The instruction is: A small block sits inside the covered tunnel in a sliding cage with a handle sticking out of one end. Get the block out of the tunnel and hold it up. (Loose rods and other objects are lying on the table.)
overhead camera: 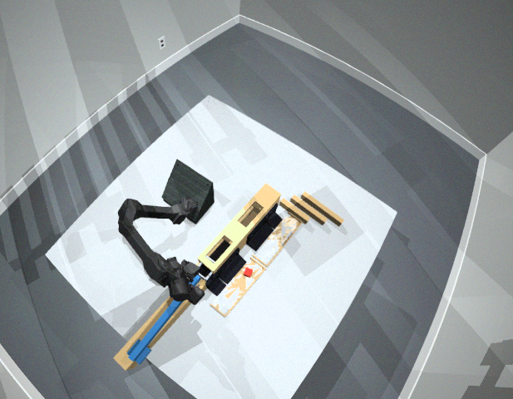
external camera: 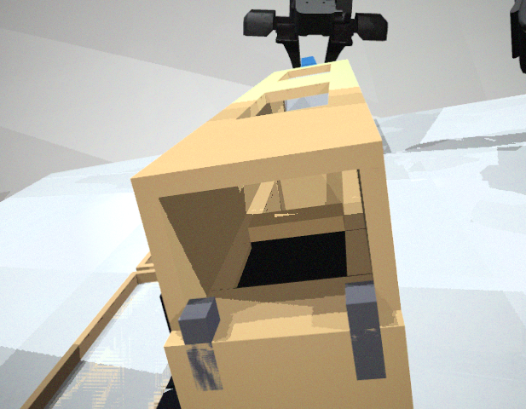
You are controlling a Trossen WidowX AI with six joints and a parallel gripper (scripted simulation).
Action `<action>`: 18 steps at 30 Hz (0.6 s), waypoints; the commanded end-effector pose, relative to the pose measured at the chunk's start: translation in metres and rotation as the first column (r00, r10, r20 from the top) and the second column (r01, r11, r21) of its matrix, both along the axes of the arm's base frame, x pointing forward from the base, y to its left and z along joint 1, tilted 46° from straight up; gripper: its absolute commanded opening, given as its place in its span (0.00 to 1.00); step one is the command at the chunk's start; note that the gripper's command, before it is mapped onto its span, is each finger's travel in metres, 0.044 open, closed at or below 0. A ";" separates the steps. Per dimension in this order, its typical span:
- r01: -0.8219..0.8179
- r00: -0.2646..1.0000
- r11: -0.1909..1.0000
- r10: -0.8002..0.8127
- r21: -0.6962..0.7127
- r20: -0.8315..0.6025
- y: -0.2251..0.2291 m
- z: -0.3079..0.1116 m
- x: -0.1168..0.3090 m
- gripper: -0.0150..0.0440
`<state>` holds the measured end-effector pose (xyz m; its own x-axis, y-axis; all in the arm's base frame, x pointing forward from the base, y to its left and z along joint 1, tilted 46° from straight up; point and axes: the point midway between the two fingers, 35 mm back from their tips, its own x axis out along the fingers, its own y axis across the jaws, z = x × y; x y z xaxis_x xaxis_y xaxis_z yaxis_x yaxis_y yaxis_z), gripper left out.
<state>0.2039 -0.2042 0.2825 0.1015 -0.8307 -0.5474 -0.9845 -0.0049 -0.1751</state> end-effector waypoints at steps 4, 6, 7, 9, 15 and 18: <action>0.000 1.000 1.000 0.000 0.001 0.000 0.001 0.000 0.000 0.57; 0.006 1.000 1.000 -0.006 0.001 0.000 0.003 0.002 0.001 0.65; 0.010 1.000 1.000 -0.010 0.001 0.000 0.005 0.004 0.001 0.70; 0.021 1.000 1.000 -0.021 -0.001 0.000 0.011 0.008 0.002 0.79; 0.037 0.999 0.999 -0.037 -0.006 0.000 0.023 0.015 0.004 1.00; 0.049 0.999 0.999 -0.049 -0.008 -0.001 0.046 -0.004 0.008 1.00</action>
